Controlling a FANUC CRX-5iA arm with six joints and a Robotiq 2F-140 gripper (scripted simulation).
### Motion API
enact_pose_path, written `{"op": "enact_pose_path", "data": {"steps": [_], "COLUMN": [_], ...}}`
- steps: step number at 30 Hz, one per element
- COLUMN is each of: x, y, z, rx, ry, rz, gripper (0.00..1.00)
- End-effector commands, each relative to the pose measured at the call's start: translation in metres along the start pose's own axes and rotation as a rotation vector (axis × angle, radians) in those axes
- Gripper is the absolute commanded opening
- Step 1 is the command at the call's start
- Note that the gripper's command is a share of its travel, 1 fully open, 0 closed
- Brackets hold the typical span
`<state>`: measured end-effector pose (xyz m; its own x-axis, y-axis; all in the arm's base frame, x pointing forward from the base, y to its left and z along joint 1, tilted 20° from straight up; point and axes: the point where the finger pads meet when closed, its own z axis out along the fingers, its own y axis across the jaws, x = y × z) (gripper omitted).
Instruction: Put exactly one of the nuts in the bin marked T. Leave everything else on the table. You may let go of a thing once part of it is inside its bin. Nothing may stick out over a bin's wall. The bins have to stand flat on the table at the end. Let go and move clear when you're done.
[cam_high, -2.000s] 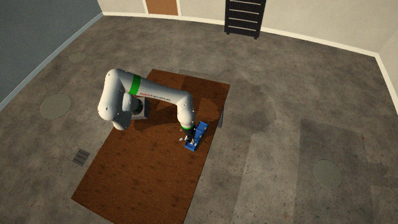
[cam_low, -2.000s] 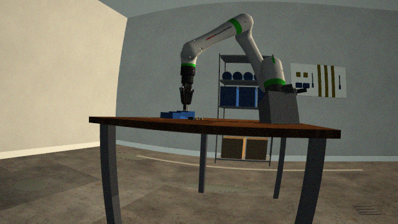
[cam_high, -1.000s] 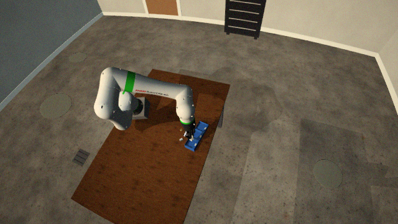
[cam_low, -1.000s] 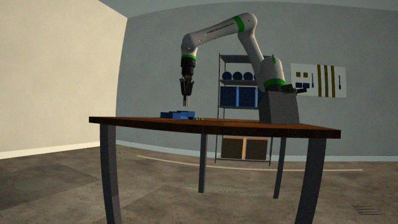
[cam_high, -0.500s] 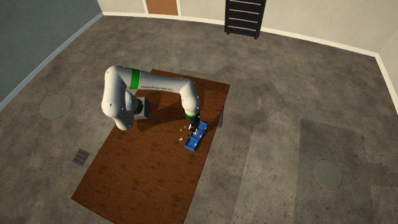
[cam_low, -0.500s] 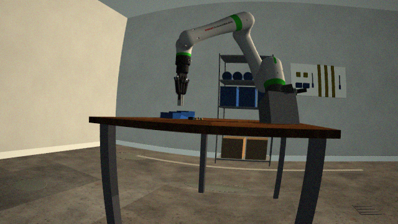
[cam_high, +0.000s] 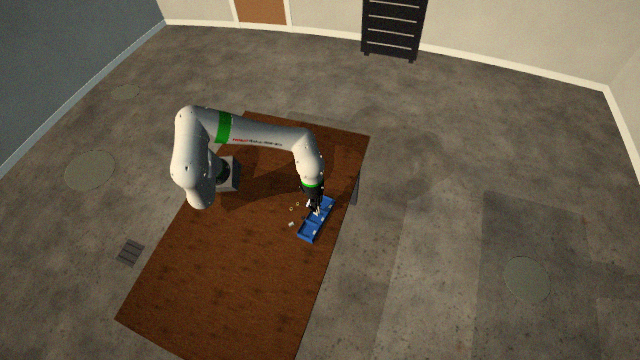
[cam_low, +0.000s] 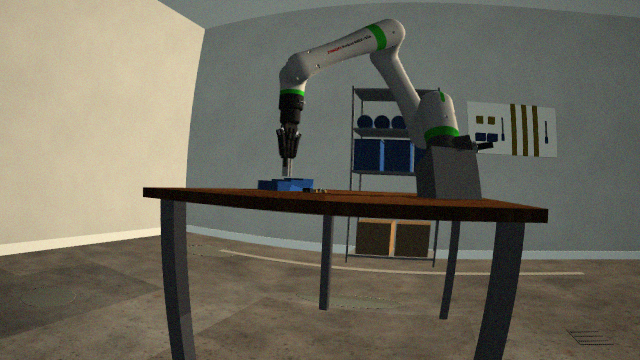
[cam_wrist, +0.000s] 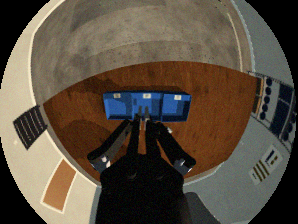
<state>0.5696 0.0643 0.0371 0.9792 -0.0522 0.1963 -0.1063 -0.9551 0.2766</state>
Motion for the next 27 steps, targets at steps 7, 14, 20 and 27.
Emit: {"op": "enact_pose_path", "data": {"steps": [7,14,20,27], "x": [0.0,0.0,0.0,0.0], "y": [0.0,0.0,0.0,0.0], "z": [0.018,0.034,0.034,0.034], "rx": [0.0,0.0,0.0,0.0], "ry": [0.001,0.001,0.001,0.001], "rz": [0.0,0.0,0.0,0.0], "gripper": [0.05,0.05,0.05,0.05]}}
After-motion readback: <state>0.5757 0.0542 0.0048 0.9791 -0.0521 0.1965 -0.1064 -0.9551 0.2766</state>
